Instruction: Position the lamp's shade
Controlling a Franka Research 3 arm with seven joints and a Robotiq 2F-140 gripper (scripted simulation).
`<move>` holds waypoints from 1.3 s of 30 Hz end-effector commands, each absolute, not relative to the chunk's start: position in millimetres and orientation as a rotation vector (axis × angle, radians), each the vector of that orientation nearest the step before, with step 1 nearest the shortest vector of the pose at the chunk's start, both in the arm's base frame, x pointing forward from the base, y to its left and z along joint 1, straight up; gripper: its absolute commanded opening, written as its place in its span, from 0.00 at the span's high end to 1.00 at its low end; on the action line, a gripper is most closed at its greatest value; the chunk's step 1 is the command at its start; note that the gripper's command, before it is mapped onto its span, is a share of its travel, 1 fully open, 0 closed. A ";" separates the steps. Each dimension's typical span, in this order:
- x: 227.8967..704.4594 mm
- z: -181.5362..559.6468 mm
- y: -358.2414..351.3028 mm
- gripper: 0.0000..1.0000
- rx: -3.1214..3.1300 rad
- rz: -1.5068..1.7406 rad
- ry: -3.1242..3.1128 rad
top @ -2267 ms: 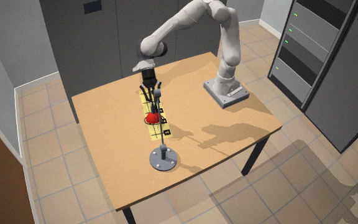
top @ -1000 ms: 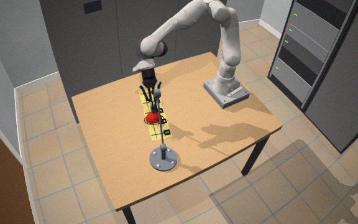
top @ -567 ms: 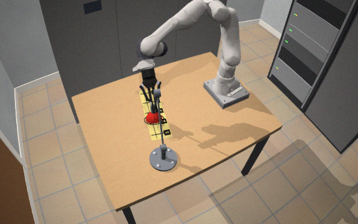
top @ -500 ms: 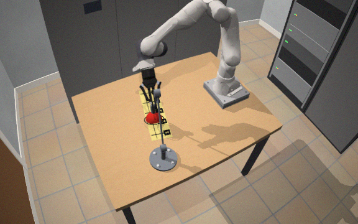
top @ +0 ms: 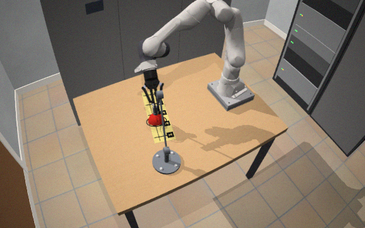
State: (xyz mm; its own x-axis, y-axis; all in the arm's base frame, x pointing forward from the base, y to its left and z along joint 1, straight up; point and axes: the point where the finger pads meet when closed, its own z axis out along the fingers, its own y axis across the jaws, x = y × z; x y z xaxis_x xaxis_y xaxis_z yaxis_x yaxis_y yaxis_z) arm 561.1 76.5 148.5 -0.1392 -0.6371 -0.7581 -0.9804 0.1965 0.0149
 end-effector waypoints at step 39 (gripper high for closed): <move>562.3 148.8 73.2 0.00 -1.507 0.705 1.856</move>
